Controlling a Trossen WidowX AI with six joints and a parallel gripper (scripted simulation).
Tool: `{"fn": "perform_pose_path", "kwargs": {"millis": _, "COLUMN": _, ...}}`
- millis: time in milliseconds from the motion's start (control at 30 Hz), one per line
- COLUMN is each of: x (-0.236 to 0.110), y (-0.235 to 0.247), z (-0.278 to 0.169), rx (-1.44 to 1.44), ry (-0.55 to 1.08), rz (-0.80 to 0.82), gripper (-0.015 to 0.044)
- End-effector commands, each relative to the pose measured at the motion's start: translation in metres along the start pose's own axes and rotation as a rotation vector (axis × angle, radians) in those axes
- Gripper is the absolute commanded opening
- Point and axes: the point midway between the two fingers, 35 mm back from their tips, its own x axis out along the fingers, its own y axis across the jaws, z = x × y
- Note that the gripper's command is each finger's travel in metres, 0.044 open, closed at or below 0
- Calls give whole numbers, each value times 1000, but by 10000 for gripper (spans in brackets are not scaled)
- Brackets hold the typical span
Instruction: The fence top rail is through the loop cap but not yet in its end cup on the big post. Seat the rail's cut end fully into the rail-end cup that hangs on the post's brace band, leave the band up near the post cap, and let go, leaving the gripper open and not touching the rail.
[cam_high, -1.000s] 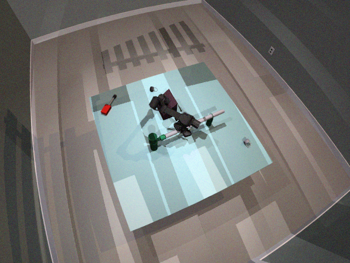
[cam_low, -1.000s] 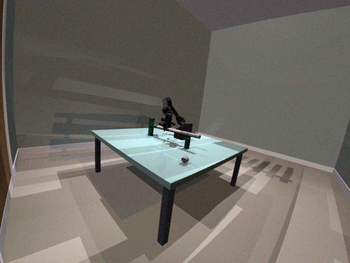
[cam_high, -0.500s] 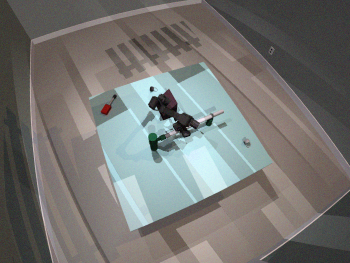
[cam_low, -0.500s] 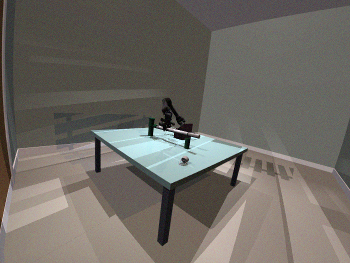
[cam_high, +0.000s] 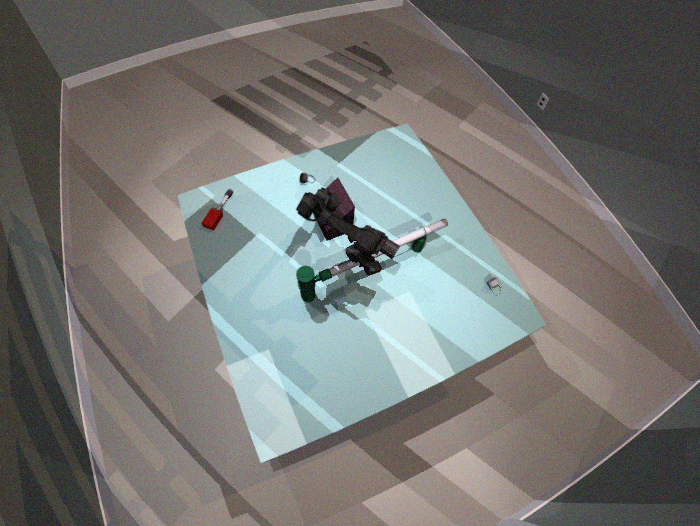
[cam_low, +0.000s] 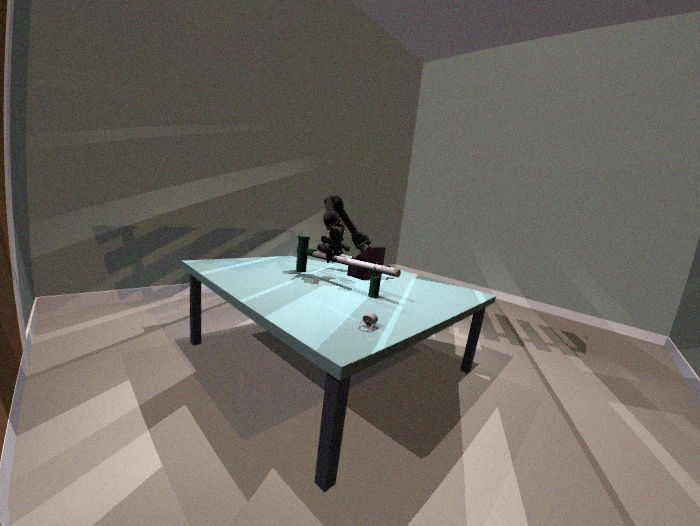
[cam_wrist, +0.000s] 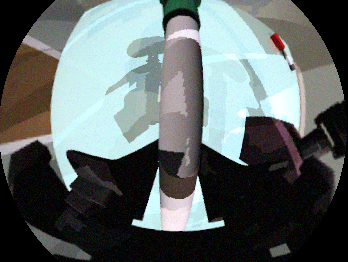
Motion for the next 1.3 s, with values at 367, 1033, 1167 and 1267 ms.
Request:
{"fn": "perform_pose_path", "kwargs": {"millis": 367, "x": -1, "y": 1, "z": 3, "rx": -1, "ry": -6, "rz": 5, "gripper": 0}}
{"fn": "perform_pose_path", "kwargs": {"millis": 1033, "x": -1, "y": 0, "z": 2, "rx": 0, "ry": -5, "rz": 0, "gripper": 0}}
{"fn": "perform_pose_path", "kwargs": {"millis": 1167, "x": -2, "y": 0, "z": 2, "rx": 0, "ry": -7, "rz": 0, "gripper": 0}}
{"fn": "perform_pose_path", "kwargs": {"millis": 1267, "x": -2, "y": 0, "z": 3, "rx": 0, "ry": -8, "rz": 0, "gripper": 0}}
